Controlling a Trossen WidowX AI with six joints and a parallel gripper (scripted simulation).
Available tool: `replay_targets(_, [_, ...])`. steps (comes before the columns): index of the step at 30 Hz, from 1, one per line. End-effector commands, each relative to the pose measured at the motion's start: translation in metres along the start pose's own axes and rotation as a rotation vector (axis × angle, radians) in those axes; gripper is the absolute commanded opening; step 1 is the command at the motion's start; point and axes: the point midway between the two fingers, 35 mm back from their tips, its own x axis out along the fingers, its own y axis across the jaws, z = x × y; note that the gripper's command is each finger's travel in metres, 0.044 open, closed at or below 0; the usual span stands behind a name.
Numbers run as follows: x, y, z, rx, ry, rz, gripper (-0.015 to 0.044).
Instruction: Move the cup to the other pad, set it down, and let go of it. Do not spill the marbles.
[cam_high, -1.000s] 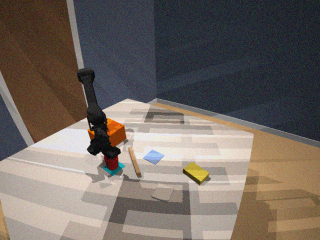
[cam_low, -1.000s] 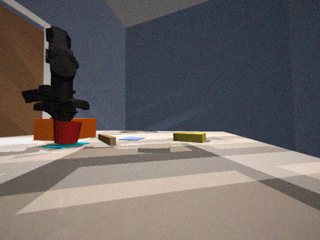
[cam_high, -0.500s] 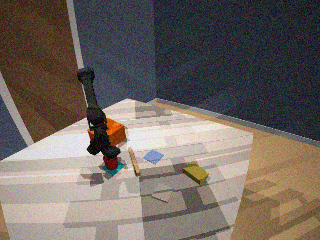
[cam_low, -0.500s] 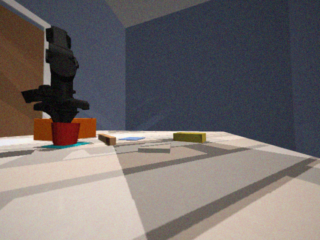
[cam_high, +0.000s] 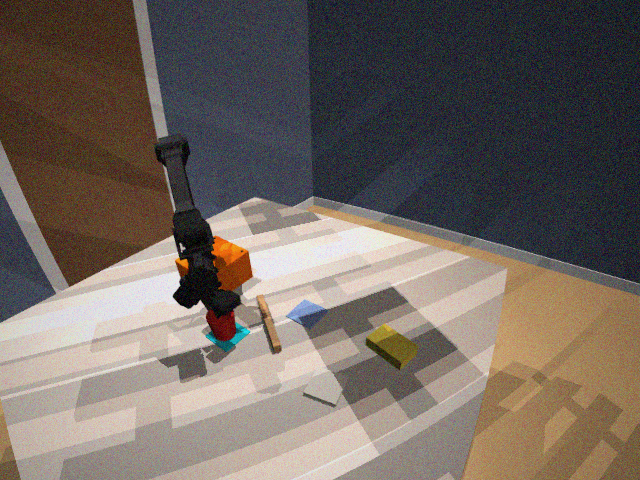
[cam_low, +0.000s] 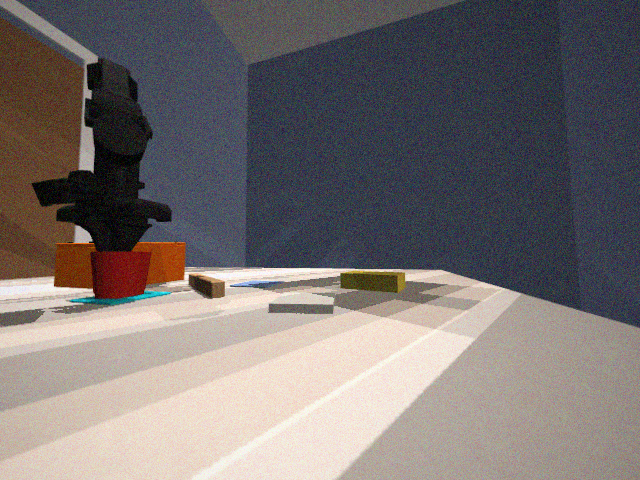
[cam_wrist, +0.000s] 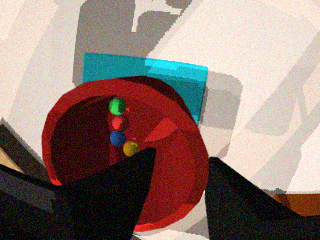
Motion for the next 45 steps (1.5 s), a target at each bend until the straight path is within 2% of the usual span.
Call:
replay_targets(1, [-0.008,0.003,0.002,0.001,-0.004,0.010,0.0128])
replay_targets(27, [-0.041,-0.003,0.000,-0.002,0.002,0.006,0.0128])
replay_targets(39, [-0.043,-0.002,0.001,0.000,0.002,-0.002,0.0440])
replay_targets(45, [-0.068,-0.002,0.001,-0.001,0.002,0.002,0.0440])
